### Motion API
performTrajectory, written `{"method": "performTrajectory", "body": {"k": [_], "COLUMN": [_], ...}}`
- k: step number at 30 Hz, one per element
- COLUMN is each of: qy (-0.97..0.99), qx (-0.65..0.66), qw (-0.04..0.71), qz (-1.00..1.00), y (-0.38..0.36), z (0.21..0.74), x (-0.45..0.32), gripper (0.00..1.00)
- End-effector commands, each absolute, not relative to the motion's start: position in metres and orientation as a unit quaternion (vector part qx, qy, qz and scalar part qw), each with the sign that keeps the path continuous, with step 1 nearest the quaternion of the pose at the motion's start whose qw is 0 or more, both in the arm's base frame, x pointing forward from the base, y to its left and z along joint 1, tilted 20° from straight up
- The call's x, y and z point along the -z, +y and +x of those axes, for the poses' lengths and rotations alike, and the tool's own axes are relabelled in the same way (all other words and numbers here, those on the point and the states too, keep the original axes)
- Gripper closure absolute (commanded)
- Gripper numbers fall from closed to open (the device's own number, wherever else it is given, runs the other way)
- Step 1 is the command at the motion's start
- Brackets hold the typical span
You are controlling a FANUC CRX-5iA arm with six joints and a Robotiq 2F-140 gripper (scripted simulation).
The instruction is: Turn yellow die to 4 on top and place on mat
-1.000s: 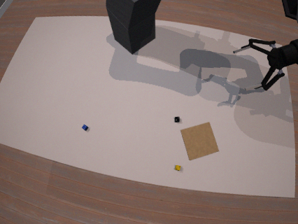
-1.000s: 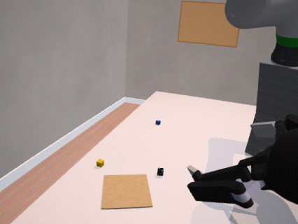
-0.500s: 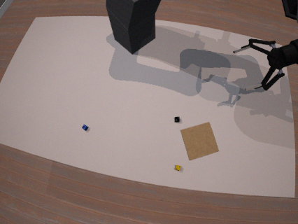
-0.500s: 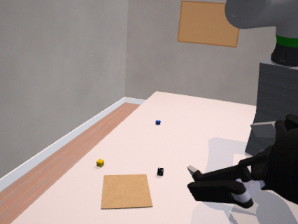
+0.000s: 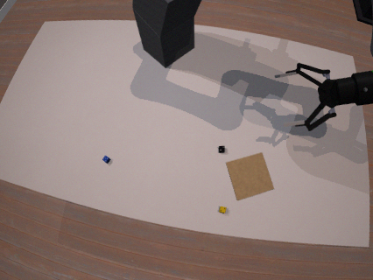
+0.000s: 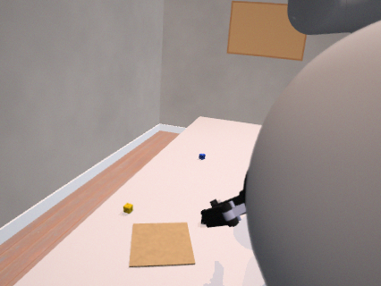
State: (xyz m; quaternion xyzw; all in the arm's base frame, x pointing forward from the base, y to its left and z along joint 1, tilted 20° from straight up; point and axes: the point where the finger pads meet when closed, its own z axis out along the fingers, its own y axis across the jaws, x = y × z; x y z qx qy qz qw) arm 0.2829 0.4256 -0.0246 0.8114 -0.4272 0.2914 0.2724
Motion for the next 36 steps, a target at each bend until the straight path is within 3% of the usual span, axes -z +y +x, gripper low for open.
{"method": "performTrajectory", "body": {"k": [1, 13, 36], "qy": [-0.455, -0.607, -0.803], "qx": [-0.261, -0.122, 0.038], "qw": [0.273, 0.257, 0.17], "qz": [0.806, 0.742, 0.569], "y": [0.41, 0.328, 0.22], "z": [0.302, 0.367, 0.437], "x": [0.039, 0.098, 0.154], "gripper": [0.0, 0.0, 0.0]}}
